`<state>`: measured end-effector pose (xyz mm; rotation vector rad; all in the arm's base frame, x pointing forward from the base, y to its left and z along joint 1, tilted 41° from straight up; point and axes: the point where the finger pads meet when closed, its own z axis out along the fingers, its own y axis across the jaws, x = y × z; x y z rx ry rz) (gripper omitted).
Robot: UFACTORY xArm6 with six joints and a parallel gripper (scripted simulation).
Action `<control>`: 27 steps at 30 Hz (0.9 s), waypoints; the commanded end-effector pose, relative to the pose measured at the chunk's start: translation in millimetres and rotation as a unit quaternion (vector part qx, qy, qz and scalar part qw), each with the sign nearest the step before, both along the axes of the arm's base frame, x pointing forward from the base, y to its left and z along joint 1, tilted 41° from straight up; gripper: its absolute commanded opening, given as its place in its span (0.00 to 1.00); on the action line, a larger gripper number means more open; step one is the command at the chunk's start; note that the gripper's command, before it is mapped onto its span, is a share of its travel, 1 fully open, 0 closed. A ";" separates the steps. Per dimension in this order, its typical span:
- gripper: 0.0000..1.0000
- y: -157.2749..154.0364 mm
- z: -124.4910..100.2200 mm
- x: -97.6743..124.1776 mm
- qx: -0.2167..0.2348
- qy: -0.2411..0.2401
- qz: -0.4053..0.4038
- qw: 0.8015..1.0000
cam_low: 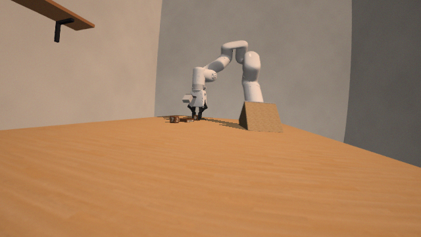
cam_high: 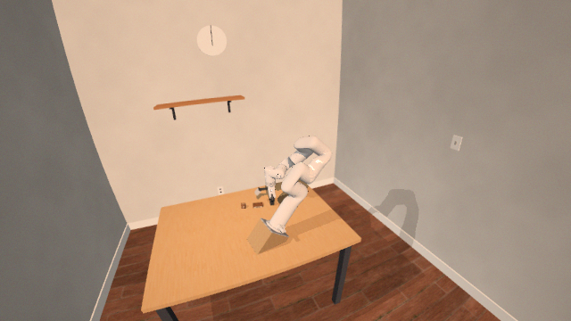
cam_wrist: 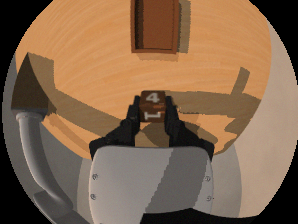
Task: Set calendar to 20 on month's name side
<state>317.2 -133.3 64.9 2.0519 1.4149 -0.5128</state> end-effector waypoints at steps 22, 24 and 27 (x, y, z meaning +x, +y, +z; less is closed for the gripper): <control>0.29 65.3 75.2 -0.4 0.000 -0.002 0.001 1.000; 0.29 65.3 75.2 -0.4 0.000 -0.002 0.001 1.000; 0.29 65.3 75.2 -0.4 0.000 -0.002 0.001 1.000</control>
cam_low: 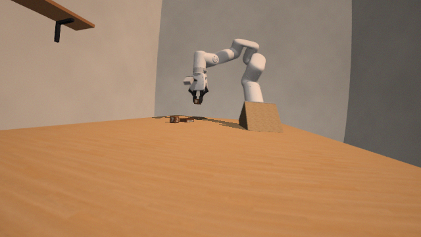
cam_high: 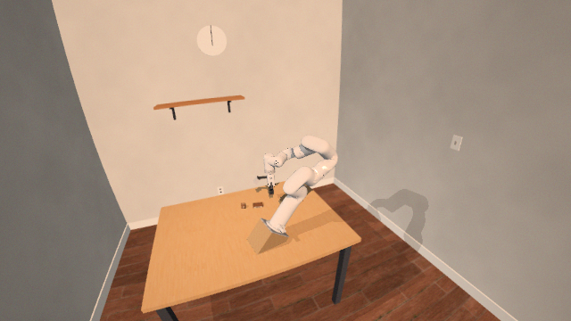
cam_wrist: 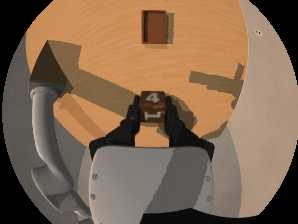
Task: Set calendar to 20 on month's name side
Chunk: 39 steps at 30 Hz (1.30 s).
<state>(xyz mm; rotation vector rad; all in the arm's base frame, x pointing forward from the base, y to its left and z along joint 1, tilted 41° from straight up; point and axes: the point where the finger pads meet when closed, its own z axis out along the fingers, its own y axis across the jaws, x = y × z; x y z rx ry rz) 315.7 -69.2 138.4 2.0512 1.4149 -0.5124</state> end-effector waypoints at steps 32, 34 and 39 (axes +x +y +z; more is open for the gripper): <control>0.29 70.1 -51.2 32.1 0.000 -0.002 0.000 1.000; 0.29 68.9 -52.5 32.2 0.000 -0.002 0.000 1.000; 0.29 62.5 -59.9 32.7 0.000 -0.002 0.000 1.000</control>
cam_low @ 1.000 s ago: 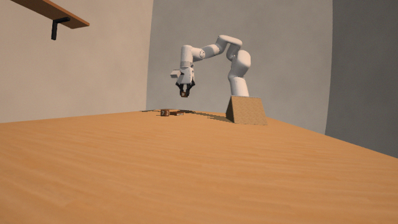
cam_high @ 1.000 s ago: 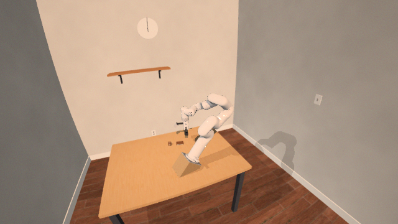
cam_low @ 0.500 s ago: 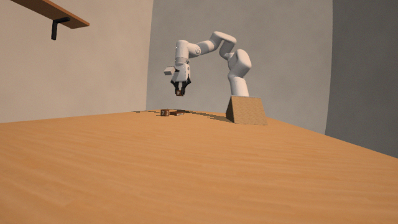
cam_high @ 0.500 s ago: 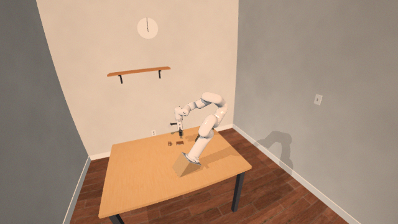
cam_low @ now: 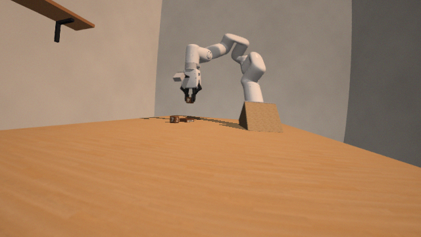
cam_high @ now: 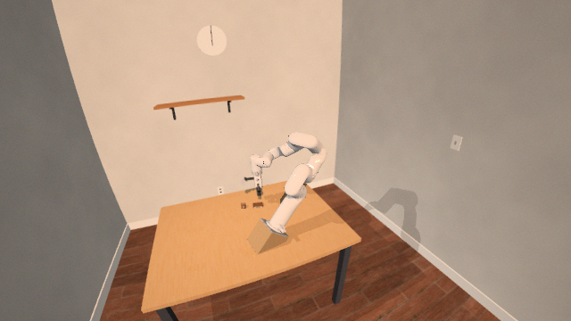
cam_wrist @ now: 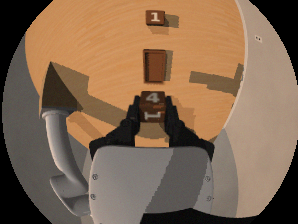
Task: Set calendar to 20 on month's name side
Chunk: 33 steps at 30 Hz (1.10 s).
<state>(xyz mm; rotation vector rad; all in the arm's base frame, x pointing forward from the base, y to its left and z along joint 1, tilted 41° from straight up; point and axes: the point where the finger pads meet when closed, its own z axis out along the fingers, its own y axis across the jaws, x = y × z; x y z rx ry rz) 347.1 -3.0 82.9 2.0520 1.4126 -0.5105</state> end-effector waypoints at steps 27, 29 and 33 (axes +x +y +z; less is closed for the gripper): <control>0.29 -34.6 -39.9 3.8 0.000 -0.001 0.000 1.000; 0.29 -34.6 -39.9 3.8 0.000 -0.001 0.000 1.000; 0.29 -34.6 -39.9 3.8 0.000 -0.001 0.000 1.000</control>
